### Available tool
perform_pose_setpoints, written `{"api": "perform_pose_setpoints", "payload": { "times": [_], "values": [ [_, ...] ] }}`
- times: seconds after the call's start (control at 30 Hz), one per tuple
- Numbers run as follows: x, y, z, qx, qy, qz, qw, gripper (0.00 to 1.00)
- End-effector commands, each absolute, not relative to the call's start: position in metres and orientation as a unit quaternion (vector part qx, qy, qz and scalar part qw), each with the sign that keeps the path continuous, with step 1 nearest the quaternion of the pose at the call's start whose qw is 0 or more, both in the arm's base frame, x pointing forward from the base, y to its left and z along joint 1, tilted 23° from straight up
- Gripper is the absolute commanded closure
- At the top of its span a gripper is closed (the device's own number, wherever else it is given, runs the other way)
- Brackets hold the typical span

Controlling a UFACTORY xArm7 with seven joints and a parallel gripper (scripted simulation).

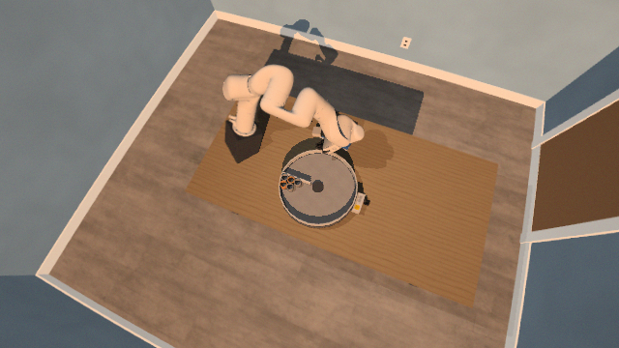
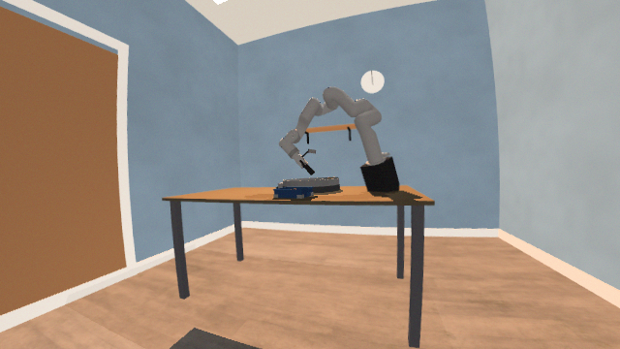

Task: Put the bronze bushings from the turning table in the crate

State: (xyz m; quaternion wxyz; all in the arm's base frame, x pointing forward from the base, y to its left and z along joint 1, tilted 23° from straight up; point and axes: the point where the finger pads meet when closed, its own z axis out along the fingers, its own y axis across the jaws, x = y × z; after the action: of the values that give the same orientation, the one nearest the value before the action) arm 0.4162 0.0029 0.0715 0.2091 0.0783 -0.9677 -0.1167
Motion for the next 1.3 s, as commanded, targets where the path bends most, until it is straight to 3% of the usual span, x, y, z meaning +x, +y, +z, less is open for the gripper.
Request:
{"api": "perform_pose_setpoints", "payload": {
  "times": [0.0,1.0,1.27],
  "values": [
    [0.400,-0.033,0.057,0.078,-0.969,-0.117,0.202,0.90],
    [0.296,-0.233,-0.034,0.078,-0.969,-0.117,0.202,0.90],
    [0.293,-0.237,-0.036,0.078,-0.969,-0.117,0.202,0.90]
  ]
}}
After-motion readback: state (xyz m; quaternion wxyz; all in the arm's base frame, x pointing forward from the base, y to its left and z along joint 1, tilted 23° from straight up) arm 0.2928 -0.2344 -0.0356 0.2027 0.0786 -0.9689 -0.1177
